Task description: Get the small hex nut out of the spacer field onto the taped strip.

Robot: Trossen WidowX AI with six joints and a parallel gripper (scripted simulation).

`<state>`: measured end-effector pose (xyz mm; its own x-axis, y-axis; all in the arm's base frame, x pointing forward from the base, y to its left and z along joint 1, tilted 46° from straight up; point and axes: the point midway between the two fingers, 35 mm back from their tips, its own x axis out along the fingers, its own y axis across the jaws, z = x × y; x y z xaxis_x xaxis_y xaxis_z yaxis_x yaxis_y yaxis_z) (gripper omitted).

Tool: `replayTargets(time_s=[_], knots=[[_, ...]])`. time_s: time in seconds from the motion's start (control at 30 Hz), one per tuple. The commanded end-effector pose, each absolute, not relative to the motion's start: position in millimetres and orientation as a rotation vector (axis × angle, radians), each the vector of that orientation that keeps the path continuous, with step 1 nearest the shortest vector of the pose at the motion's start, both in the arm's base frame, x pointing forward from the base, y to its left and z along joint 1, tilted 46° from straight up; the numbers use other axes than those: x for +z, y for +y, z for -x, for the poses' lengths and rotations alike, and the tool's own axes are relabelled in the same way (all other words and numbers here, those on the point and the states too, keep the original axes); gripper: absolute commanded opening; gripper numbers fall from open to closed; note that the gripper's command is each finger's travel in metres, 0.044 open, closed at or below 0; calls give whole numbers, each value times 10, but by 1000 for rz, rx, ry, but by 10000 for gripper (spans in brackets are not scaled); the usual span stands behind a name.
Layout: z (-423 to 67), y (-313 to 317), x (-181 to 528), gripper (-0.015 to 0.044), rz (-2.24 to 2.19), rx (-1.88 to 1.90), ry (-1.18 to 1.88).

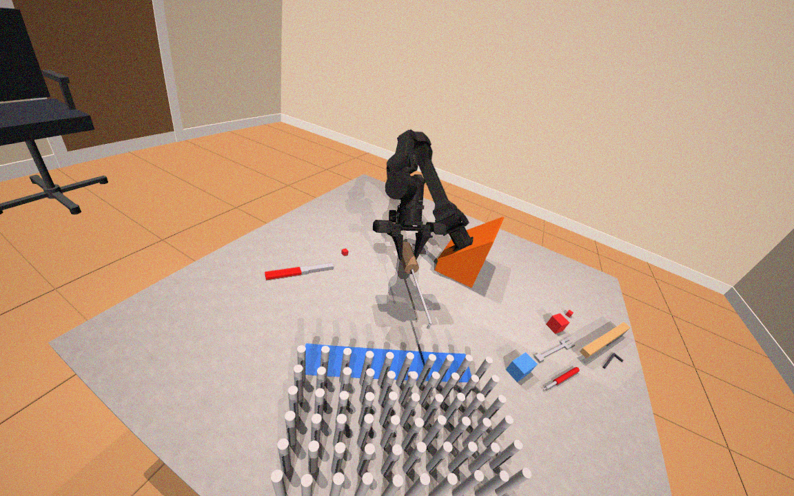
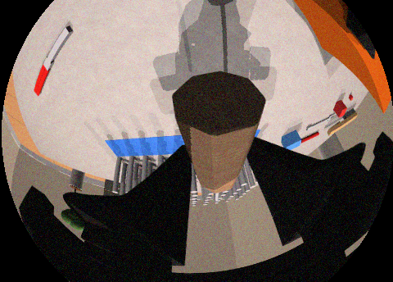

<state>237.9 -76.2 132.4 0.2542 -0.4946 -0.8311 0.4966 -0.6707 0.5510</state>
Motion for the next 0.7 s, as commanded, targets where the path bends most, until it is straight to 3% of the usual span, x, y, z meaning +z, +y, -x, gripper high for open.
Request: replayTargets(time_s=[0.0, 0.67], knots=[[-2405, -829, 1420, 0, -1608, -1508, 58], [-2372, -1212, 1812, 0, -985, -1410, 361]])
